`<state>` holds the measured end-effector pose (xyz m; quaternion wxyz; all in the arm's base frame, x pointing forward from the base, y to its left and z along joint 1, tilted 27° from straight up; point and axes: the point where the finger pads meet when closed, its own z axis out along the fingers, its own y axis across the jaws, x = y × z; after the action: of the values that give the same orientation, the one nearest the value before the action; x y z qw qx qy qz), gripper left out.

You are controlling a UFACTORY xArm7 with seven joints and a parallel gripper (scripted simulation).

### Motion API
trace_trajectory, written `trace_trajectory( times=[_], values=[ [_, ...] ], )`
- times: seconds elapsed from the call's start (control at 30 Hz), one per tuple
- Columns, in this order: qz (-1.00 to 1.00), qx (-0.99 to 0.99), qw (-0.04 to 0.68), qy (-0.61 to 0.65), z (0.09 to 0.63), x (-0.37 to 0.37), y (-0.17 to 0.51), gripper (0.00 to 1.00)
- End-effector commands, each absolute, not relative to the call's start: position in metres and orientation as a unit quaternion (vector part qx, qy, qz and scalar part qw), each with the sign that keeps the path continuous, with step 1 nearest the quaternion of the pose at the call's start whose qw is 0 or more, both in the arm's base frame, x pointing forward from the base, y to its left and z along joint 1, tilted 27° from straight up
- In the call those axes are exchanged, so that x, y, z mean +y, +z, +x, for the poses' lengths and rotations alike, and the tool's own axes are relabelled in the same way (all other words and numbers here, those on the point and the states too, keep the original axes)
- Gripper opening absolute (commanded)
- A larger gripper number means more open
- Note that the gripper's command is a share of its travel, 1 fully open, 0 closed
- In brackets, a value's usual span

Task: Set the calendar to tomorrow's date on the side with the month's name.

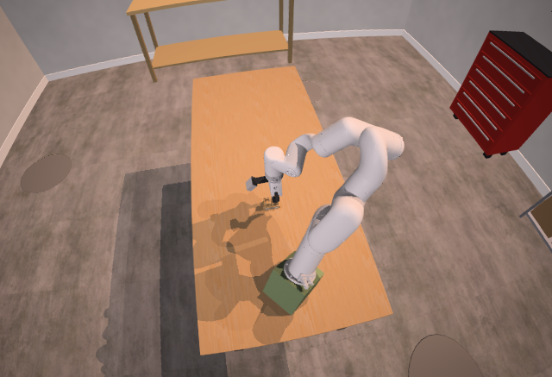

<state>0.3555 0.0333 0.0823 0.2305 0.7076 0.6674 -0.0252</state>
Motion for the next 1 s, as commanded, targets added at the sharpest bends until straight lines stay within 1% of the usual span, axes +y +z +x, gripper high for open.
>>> trace_trajectory(
  times=[0.0,0.97],
  values=[
    [0.707,0.668,0.231,-0.024,0.358,0.032,0.078,0.49],
    [0.707,0.668,0.231,-0.024,0.362,0.027,0.067,0.49]
  ],
)
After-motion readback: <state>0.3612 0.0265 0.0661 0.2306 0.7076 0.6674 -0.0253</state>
